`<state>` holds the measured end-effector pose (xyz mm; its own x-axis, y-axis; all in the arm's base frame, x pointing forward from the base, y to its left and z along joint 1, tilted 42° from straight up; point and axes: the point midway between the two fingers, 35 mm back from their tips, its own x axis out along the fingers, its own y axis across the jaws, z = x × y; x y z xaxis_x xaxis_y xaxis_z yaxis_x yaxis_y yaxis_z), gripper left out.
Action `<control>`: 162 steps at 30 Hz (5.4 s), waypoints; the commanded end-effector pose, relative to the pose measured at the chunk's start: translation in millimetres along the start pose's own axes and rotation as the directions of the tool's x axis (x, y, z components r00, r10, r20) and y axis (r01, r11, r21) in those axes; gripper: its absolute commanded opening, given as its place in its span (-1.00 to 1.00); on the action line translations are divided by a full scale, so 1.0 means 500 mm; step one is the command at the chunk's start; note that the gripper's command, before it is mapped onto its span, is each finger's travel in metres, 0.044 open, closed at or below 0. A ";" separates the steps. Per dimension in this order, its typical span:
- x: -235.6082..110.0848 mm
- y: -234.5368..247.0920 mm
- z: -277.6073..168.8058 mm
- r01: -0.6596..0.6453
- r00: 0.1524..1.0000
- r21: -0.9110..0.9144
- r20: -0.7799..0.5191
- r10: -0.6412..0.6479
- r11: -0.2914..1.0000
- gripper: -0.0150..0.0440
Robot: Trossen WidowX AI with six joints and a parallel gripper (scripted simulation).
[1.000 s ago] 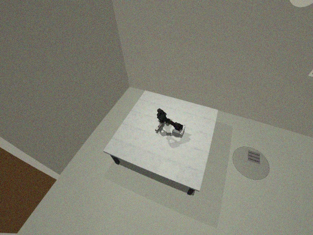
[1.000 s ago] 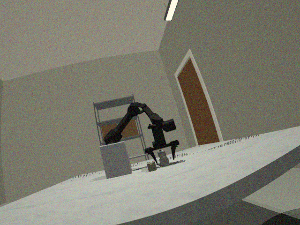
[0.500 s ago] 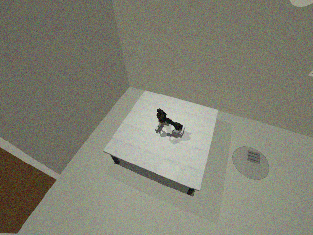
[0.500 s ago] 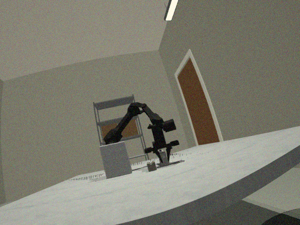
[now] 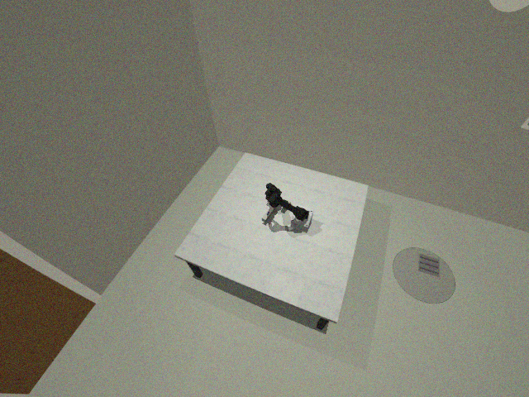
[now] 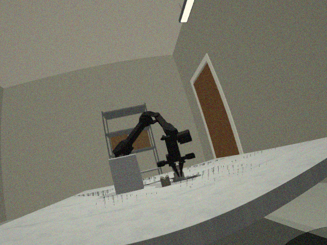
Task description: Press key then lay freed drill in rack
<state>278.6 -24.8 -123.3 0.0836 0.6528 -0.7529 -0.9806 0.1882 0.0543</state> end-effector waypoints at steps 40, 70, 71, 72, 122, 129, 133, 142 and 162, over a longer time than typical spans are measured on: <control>0.006 -0.001 -0.072 0.000 1.000 0.002 0.005 0.000 1.000 0.67; 0.010 -0.005 -0.047 0.000 1.000 0.000 0.003 0.000 1.000 1.00; 0.011 -0.004 -0.047 0.000 1.000 0.000 0.003 0.000 1.000 1.00; 0.011 -0.004 -0.046 0.000 1.000 0.000 0.003 0.000 1.000 1.00; 0.005 0.001 -0.044 0.000 1.000 0.000 0.003 0.000 1.000 -0.49; 0.006 0.000 -0.051 0.000 1.000 0.000 0.003 0.000 1.000 -0.49; 0.007 -0.001 -0.061 0.000 1.000 -0.001 0.003 0.000 1.000 -0.49; 0.008 -0.003 -0.084 0.000 1.000 -0.001 0.002 0.000 1.000 -0.49; 0.010 -0.003 -0.144 0.001 1.000 -0.001 0.000 -0.001 1.000 -0.49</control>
<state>267.8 -69.1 -169.9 0.0859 0.6567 -0.7493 -0.9798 0.1921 0.0561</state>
